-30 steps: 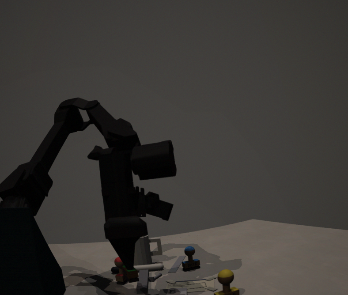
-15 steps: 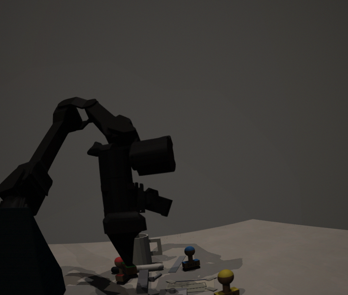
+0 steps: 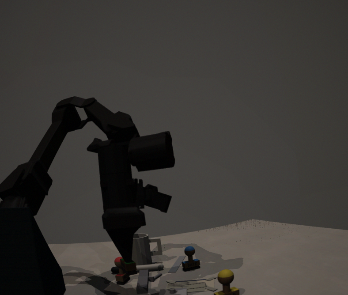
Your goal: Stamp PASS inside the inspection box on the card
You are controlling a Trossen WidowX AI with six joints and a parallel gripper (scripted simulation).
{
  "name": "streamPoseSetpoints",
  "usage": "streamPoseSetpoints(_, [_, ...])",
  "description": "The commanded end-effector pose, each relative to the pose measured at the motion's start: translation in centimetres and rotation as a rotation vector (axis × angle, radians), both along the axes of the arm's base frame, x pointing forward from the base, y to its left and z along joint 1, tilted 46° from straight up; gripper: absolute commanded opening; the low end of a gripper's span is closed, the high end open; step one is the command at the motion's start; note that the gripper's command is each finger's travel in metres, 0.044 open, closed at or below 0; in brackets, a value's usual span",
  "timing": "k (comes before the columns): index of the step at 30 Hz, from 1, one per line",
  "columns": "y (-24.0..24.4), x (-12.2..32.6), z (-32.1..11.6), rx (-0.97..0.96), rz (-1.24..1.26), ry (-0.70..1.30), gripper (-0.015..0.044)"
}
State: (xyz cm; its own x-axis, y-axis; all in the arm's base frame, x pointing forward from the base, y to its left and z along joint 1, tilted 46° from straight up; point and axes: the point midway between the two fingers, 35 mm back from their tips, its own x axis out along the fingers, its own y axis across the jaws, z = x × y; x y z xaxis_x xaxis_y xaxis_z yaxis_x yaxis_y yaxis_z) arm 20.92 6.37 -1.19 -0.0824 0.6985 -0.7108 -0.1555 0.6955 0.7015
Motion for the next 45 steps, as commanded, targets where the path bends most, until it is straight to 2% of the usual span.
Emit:
streamPoseSetpoints(1, [-0.4, 0.4, -0.2, -0.006, 0.005, 0.0, 0.0])
streamPoseSetpoints(28, [-6.5, 7.9, -6.8, -0.01, 0.005, -0.007, 0.0])
streamPoseSetpoints(45, [-6.3, 8.1, -7.8, -0.011, 0.005, -0.007, 0.0])
